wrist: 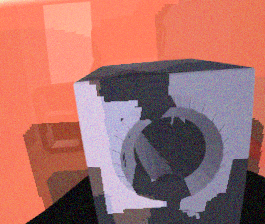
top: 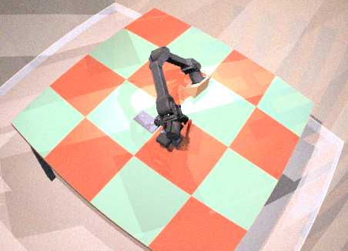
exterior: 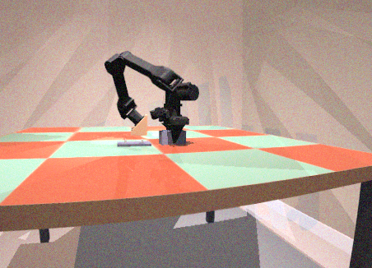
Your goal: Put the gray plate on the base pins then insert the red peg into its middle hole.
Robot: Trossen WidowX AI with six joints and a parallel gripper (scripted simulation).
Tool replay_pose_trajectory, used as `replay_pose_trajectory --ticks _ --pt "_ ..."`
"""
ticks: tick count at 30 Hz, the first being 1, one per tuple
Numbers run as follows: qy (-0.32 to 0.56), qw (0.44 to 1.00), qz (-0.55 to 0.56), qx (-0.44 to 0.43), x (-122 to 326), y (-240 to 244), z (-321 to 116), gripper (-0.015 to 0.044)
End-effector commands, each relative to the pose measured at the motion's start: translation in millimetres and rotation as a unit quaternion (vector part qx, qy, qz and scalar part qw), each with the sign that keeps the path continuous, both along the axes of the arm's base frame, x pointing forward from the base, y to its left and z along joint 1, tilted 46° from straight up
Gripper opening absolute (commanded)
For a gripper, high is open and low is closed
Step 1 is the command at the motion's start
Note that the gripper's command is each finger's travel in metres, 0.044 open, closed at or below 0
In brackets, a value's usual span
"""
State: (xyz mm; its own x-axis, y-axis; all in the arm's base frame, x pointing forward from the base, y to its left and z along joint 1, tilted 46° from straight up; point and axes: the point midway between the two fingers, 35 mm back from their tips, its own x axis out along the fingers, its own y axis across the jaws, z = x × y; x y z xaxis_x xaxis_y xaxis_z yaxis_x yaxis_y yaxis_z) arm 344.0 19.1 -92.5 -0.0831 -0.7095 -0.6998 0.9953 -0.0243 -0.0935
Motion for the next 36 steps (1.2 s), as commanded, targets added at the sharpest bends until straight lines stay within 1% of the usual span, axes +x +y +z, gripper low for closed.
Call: replay_pose_trajectory --ticks 1,3,4,36 --pt "0.001 1.000 0.002 -0.001 0.1 -0.3 0.0 0.0058" --pt "0.001 1.000 0.002 -0.001 0.7 1.3 1.1 0.0006" --pt "0.001 1.000 0.002 -0.001 1.4 3.3 2.5 0.0000" --pt "0.001 1.000 0.003 0.003 11.9 81.3 65.1 0.0000"
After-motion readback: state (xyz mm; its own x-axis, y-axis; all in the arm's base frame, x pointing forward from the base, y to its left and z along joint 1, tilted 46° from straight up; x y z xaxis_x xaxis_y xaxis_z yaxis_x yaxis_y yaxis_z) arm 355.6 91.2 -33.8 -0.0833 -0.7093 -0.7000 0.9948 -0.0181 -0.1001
